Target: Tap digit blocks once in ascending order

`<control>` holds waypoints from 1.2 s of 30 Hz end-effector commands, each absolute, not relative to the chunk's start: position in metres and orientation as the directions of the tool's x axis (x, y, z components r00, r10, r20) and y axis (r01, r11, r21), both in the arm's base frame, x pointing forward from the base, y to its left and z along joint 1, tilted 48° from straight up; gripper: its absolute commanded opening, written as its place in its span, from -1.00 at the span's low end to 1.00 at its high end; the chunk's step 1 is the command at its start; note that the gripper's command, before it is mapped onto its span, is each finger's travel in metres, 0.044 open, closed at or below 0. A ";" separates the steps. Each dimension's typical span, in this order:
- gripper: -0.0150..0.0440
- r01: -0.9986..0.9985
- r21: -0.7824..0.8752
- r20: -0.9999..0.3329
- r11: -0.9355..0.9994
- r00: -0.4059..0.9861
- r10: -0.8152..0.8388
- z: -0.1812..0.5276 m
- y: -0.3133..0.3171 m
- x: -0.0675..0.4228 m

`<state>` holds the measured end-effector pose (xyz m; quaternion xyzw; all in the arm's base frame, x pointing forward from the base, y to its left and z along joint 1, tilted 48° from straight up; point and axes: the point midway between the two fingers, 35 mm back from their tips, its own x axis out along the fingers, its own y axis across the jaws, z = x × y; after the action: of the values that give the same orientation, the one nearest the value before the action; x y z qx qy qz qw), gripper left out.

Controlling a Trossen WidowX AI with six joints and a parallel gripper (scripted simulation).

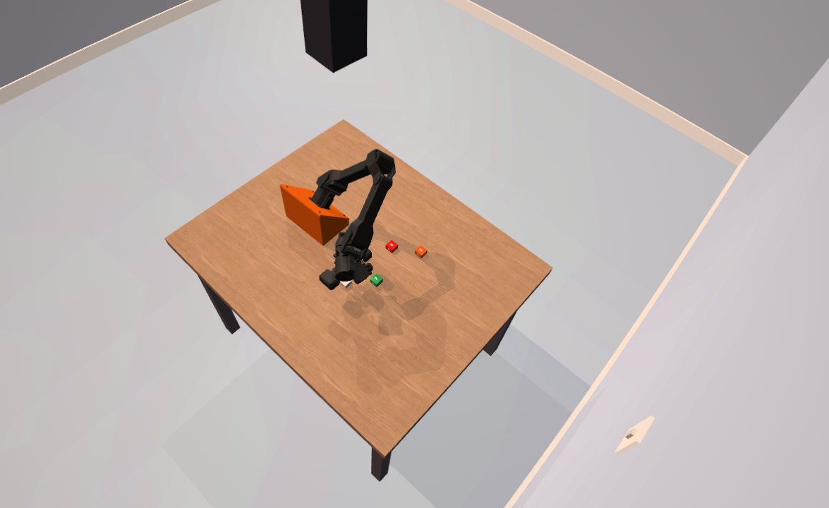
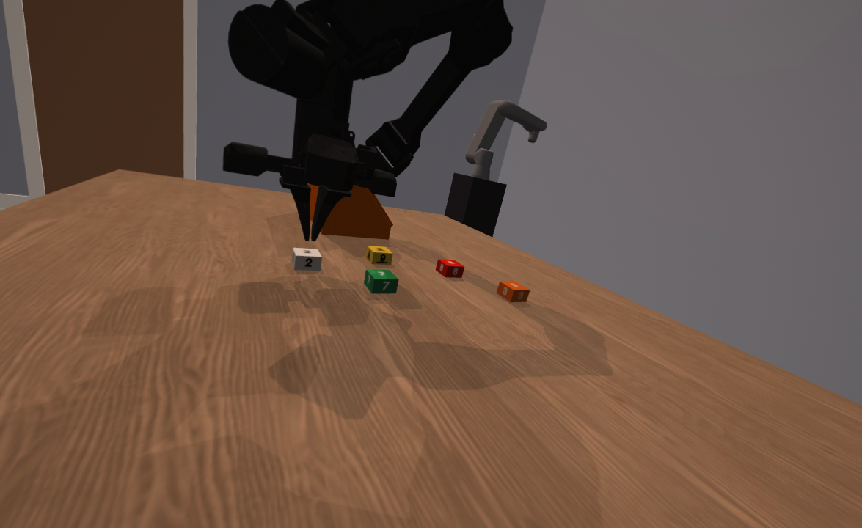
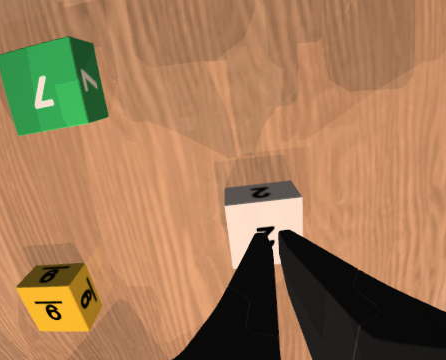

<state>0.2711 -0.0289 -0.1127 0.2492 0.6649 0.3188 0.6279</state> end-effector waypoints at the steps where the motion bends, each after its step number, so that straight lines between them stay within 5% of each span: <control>1: -0.42 -0.082 0.731 -0.682 0.677 -0.087 0.726 -0.105 -0.035 0.274; 14: -0.42 -0.084 0.727 -0.687 0.682 -0.083 0.722 -0.047 -0.089 0.284; 25: -0.42 -0.088 0.710 -0.704 0.699 -0.063 0.707 0.074 0.023 0.347; 36: -0.42 -0.082 0.738 -0.675 0.670 -0.087 0.733 0.155 0.108 0.341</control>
<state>0.3432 0.1032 0.1452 0.2357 0.6614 0.3283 0.6319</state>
